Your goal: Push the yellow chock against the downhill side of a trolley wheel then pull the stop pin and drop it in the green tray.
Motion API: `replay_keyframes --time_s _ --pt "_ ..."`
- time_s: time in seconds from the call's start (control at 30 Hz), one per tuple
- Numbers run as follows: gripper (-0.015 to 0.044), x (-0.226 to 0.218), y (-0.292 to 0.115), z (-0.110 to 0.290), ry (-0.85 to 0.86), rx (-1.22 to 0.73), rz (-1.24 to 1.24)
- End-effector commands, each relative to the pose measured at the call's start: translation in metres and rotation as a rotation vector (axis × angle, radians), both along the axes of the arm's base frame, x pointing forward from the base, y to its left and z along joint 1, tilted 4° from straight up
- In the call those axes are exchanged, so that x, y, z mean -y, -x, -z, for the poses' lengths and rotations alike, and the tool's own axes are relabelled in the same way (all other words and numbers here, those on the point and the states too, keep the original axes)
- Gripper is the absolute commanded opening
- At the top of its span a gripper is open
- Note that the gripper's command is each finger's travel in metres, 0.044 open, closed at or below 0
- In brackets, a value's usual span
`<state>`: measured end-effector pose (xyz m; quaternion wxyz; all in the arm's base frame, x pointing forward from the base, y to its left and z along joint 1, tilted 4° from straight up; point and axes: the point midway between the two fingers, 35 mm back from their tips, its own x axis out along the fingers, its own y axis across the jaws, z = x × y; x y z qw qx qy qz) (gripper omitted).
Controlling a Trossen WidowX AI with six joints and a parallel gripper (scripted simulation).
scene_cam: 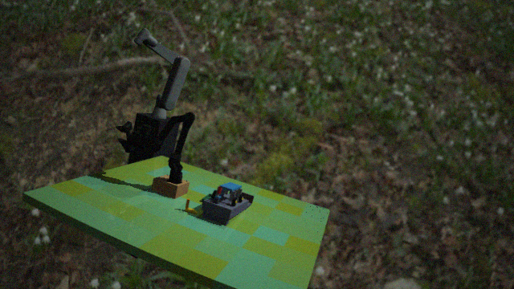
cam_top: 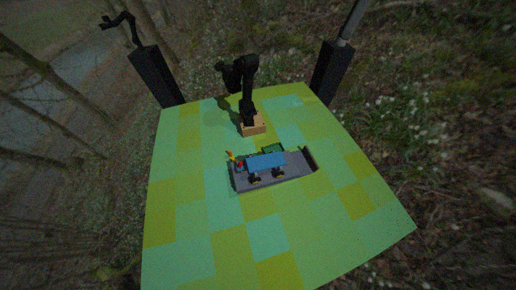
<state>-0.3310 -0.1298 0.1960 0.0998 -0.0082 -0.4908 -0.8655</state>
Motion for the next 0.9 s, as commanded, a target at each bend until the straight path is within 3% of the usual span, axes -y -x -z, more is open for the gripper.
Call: replay_keyframes --time_s 0.0,0.23,0.63,0.87 --pt "0.0374 0.002 0.000 0.001 -0.009 0.002 -0.004" --pt "0.0190 0.063 -0.018 0.020 -0.363 0.034 -0.174" --pt "0.0190 0.162 -0.088 0.057 -1.028 -0.094 -0.557" --pt "0.0190 0.199 -0.144 0.074 -1.312 -0.255 -0.770"
